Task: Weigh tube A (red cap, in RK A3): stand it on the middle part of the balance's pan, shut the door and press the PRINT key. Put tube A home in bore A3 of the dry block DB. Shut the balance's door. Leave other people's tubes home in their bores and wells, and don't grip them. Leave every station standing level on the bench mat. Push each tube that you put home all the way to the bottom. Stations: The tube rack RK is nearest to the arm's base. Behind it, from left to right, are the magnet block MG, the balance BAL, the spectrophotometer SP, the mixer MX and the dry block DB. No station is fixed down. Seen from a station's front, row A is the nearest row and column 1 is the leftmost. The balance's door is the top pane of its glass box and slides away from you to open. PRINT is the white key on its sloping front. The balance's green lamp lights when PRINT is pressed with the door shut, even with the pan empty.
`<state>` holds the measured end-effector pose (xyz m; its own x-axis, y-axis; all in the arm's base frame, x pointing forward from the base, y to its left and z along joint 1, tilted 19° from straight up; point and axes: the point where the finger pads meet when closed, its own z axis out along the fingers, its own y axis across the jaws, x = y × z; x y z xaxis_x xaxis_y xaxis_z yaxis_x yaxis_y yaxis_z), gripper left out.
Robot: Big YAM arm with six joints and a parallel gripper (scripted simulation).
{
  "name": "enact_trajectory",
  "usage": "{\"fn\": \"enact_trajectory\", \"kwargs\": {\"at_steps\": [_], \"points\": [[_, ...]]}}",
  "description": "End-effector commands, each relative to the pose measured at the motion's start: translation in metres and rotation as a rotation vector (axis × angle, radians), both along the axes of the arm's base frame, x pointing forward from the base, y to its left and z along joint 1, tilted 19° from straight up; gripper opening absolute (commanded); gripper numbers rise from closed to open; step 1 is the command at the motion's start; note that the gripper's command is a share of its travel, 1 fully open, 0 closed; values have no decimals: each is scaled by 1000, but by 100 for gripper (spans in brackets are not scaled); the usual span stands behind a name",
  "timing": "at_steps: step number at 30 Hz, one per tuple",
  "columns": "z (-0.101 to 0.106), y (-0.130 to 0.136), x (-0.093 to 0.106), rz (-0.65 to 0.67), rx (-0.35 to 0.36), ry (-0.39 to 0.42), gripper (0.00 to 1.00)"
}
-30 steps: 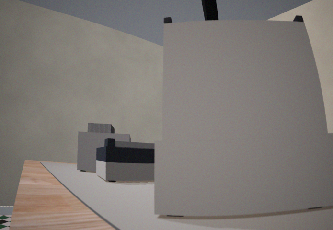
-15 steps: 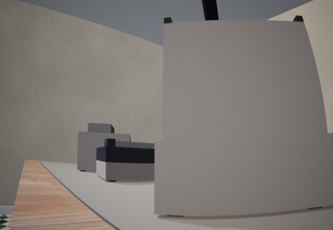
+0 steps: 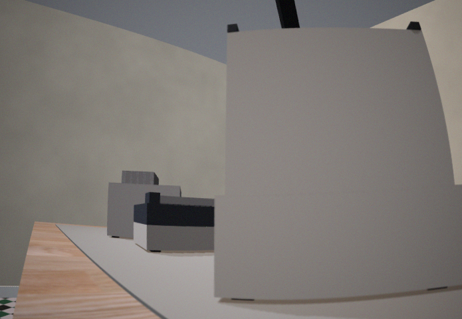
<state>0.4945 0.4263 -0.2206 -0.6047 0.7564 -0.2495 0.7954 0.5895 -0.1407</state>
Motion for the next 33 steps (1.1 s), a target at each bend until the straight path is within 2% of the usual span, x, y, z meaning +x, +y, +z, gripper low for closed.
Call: {"fn": "enact_trajectory", "kwargs": {"at_steps": [1, 4, 9, 19, 21, 33], "points": [[45, -11, 10, 8, 37, -39, 30], [47, -17, 6, 7, 38, -38, 30], [53, -46, -14, 14, 30, -31, 30], [70, -115, -63, 40, 1, -8, 30], [70, -115, -63, 40, 1, -8, 30], [91, -197, -120, 65, -28, 17, 30]]}}
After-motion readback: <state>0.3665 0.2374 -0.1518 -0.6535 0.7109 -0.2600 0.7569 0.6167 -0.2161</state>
